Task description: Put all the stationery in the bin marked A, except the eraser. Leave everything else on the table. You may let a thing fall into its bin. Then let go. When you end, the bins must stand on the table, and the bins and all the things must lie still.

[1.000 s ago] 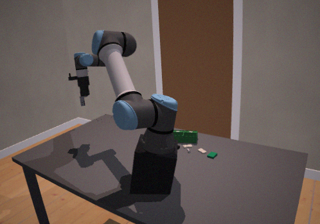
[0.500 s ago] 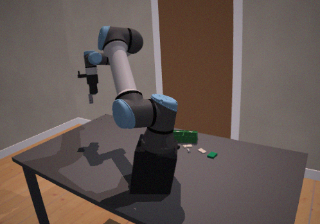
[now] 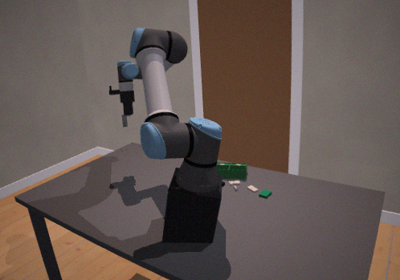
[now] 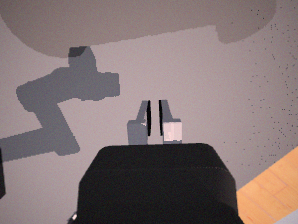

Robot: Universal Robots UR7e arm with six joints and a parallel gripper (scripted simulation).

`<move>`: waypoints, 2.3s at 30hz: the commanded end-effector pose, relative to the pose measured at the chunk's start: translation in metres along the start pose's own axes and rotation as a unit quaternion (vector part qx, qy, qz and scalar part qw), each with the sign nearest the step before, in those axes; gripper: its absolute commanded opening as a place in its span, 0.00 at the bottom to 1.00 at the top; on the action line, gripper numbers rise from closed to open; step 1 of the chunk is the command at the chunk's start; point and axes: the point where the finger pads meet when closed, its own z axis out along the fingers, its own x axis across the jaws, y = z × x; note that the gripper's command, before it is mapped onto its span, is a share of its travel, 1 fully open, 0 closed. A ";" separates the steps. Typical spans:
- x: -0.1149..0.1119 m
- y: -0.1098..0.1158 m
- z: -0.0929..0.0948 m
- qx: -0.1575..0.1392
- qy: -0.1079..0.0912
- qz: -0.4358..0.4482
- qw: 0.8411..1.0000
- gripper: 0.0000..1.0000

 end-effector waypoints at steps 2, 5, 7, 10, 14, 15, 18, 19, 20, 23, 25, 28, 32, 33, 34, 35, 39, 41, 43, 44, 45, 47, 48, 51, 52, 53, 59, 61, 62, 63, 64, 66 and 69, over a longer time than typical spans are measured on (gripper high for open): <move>0.002 0.038 -0.005 0.006 0.005 -0.018 1.000 0.31; 0.002 0.038 -0.005 0.006 0.005 -0.018 1.000 0.31; 0.002 0.054 -0.006 0.012 0.009 -0.036 0.999 0.31; 0.002 0.075 -0.008 0.012 0.009 -0.036 0.999 0.31; 0.002 0.075 -0.008 0.012 0.009 -0.036 0.999 0.31; 0.001 0.083 -0.008 0.017 0.013 -0.054 0.998 0.31; 0.000 0.108 -0.010 0.016 0.014 -0.054 0.998 0.31; -0.001 0.111 -0.010 0.016 0.014 -0.054 0.998 0.31; -0.001 0.111 -0.010 0.016 0.014 -0.054 0.998 0.31; -0.001 0.111 -0.010 0.016 0.014 -0.054 0.998 0.31; -0.003 0.127 -0.010 0.021 0.018 -0.072 0.997 0.31; -0.005 0.146 -0.011 0.020 0.018 -0.072 0.997 0.31; -0.005 0.146 -0.011 0.020 0.018 -0.072 0.997 0.31; -0.007 0.154 -0.011 0.024 0.023 -0.090 0.995 0.31; -0.009 0.162 -0.011 0.024 0.023 -0.090 0.995 0.31; -0.010 0.170 -0.011 0.023 0.023 -0.090 0.995 0.31; -0.012 0.181 -0.011 0.023 0.023 -0.090 0.995 0.31; -0.012 0.181 -0.011 0.023 0.023 -0.090 0.995 0.31; -0.016 0.196 -0.011 0.026 0.028 -0.108 0.993 0.31; -0.019 0.205 -0.011 0.026 0.028 -0.108 0.993 0.31; -0.021 0.213 -0.011 0.025 0.028 -0.108 0.993 0.31; -0.021 0.213 -0.011 0.025 0.028 -0.108 0.993 0.31; -0.021 0.214 -0.011 0.025 0.028 -0.108 0.993 0.31; -0.024 0.222 -0.010 0.027 0.034 -0.126 0.991 0.31; -0.026 0.230 -0.010 0.027 0.034 -0.126 0.991 0.31; -0.029 0.238 -0.010 0.027 0.034 -0.126 0.991 0.31; -0.032 0.247 -0.010 0.027 0.034 -0.126 0.991 0.31; -0.038 0.262 -0.009 0.028 0.039 -0.144 0.988 0.31; -0.042 0.270 -0.008 0.028 0.039 -0.144 0.988 0.31; -0.042 0.270 -0.008 0.028 0.039 -0.144 0.988 0.31; -0.042 0.270 -0.008 0.028 0.039 -0.144 0.988 0.31; -0.045 0.278 -0.008 0.028 0.039 -0.144 0.988 0.31; -0.048 0.285 -0.007 0.028 0.044 -0.161 0.986 0.31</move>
